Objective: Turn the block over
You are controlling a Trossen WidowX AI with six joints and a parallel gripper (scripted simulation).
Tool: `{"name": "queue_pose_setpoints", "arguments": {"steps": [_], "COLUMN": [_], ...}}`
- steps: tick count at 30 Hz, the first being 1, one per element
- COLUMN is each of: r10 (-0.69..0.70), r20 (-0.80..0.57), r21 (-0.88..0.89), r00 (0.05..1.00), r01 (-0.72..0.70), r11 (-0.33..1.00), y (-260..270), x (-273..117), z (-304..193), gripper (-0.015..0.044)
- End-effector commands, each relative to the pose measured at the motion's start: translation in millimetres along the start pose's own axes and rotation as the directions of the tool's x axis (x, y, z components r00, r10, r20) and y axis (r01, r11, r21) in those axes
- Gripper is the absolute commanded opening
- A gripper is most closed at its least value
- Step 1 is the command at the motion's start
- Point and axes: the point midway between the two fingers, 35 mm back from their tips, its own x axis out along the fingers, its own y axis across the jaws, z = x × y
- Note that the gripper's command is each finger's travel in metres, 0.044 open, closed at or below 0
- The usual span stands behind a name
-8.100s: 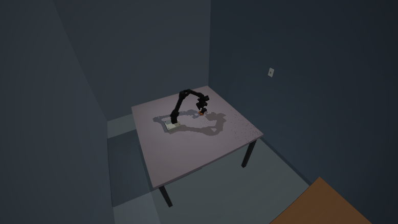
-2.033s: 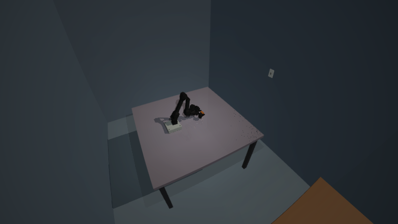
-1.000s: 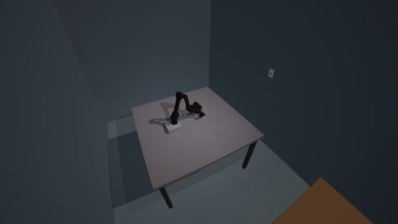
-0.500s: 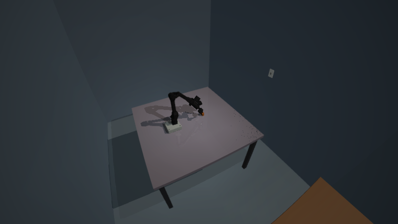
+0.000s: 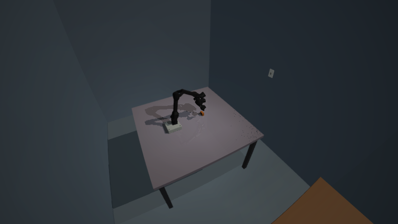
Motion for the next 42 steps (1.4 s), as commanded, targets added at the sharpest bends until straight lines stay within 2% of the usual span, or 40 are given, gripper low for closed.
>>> {"name": "queue_pose_setpoints", "arguments": {"steps": [1,9,14,18,42], "r10": [0.004,0.009,0.009,0.009,0.009], "r20": [-0.109,-0.328,-0.333,-0.333,-0.333], "r21": [-0.001,0.003,0.003,0.003,0.003], "r00": [0.994,0.945,0.943,0.943,0.943], "r01": [-0.004,-0.008,-0.008,-0.008,-0.009], "r11": [1.0,1.0,1.0,1.0,1.0], "y": [-1,0,0,0,0], "x": [0,-11,-10,20,54], "z": [7,15,14,4,-8], "gripper": [0.044,0.044,0.044,0.044,0.044]}}
